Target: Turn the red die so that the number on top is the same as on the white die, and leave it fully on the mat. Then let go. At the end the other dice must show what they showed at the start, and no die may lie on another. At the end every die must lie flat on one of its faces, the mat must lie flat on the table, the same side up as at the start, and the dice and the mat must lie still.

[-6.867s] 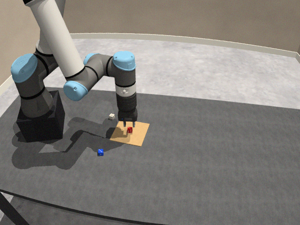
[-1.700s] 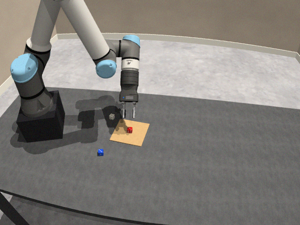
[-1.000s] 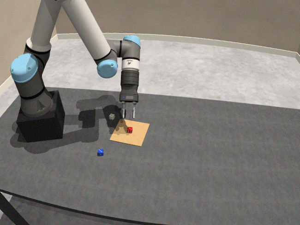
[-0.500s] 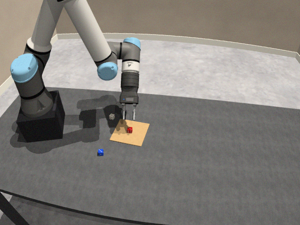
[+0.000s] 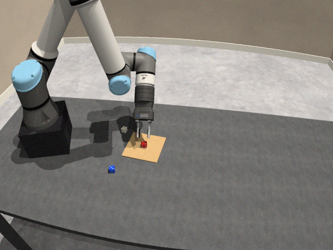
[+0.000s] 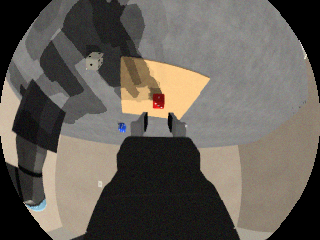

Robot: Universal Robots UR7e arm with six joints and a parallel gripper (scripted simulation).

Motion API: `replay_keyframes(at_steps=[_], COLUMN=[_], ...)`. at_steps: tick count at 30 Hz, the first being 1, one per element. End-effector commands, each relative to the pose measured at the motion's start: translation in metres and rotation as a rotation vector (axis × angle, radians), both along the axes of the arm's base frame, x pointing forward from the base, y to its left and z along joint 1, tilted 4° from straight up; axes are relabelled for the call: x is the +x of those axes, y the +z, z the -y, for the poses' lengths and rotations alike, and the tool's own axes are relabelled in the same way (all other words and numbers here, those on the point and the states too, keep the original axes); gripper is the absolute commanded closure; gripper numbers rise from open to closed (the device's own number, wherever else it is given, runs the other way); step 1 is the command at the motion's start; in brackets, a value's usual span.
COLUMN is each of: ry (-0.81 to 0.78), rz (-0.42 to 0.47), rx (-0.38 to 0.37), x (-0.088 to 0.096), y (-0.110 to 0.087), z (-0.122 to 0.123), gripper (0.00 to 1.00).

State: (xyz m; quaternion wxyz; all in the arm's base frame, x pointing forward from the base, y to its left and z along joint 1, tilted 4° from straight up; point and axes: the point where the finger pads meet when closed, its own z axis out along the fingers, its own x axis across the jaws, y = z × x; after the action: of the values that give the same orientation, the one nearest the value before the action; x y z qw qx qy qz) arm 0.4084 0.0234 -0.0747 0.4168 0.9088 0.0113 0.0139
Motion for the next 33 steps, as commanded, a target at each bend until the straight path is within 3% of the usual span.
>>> replay_keyframes(at_steps=[1,13,33], ry=[0.001,0.001,0.001], rz=[0.002,0.002,0.002], rx=[0.000,0.000,0.000], x=[0.001,0.001,0.001], y=[-0.007,-0.027,-0.036], z=[0.001,0.002,0.003], gripper=[0.30,0.30,0.30])
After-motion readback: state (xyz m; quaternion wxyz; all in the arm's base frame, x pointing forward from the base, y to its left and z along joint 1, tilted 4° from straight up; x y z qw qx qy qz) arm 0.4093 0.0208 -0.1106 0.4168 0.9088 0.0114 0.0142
